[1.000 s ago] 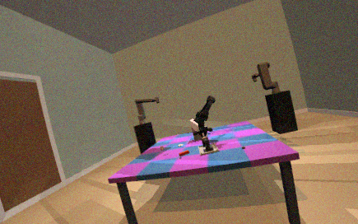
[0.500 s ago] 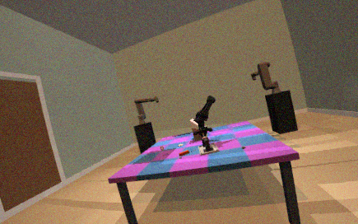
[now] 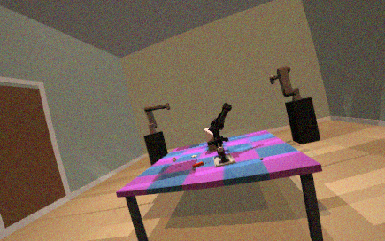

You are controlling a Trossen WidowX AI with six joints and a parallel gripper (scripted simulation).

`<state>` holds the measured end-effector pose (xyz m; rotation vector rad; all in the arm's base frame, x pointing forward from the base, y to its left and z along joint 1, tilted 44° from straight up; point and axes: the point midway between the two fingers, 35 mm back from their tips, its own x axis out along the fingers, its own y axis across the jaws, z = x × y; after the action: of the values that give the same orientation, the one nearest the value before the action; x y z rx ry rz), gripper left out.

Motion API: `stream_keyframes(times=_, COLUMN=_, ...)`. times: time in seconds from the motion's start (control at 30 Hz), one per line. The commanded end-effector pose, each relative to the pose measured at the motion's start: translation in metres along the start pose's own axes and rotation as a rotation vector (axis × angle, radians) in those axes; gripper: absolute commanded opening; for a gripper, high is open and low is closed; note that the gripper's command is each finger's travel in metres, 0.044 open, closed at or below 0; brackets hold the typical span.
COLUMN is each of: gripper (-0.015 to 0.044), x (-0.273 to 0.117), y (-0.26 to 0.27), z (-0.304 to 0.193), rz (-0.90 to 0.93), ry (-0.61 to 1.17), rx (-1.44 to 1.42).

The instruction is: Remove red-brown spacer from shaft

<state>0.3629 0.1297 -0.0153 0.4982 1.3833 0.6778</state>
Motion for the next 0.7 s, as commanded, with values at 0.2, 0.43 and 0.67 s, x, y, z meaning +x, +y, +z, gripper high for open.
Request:
stream_keyframes(times=0.2, gripper=0.0, x=0.0, y=0.0, z=-0.0001, rz=0.0, ry=0.0, rx=0.0)
stream_keyframes(times=0.43, gripper=0.0, x=0.0, y=0.0, z=-0.0001, rz=0.0, ry=0.0, rx=0.0)
stream_keyframes(times=0.67, gripper=0.0, x=0.0, y=0.0001, z=0.0006, rz=0.003, ry=0.0, rx=-0.001)
